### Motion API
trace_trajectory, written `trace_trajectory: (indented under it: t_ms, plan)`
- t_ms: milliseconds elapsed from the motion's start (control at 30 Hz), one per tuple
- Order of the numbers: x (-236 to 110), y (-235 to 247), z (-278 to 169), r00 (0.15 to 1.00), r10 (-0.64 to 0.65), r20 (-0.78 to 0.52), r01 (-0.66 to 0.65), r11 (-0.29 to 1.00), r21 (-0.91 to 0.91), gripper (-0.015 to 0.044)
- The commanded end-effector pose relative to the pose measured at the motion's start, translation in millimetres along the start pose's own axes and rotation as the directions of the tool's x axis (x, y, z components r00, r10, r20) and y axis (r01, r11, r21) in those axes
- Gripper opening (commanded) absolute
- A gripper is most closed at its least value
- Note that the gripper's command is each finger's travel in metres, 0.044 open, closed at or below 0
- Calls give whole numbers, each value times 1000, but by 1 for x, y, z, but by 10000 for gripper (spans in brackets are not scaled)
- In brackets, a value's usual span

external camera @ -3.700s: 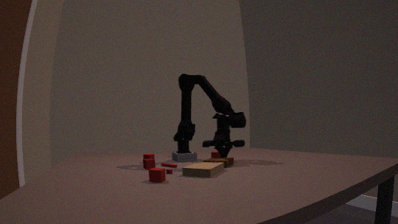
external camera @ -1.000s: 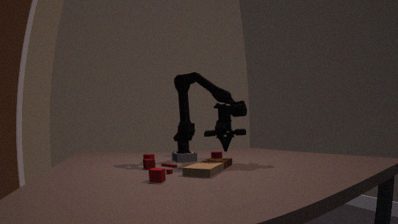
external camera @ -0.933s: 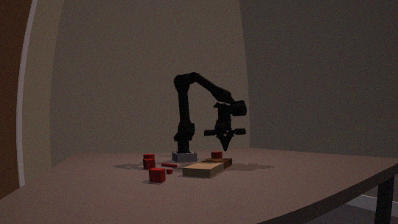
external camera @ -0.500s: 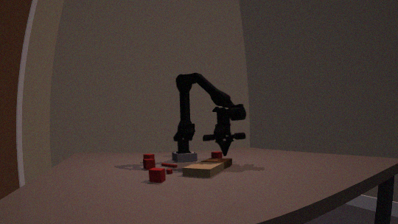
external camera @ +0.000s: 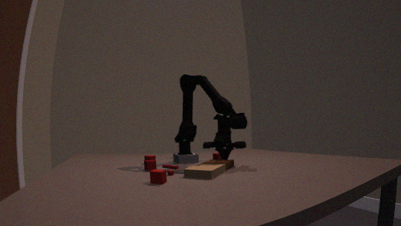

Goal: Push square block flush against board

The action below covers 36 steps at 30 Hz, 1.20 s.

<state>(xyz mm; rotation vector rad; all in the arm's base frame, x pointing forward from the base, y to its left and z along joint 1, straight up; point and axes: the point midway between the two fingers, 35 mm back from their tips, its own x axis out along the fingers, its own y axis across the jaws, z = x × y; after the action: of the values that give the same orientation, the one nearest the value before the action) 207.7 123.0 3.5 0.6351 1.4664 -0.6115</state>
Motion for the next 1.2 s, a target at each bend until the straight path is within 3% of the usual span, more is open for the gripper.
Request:
trace_trajectory:
  t_ms: [0, 1167]
  plan:
    - [1, 1, 4, 1000, 2, 3, -2, 1000, -2, 0]
    - [0, 3, 28, 1000, 3, 5, -3, 1000, -2, 0]
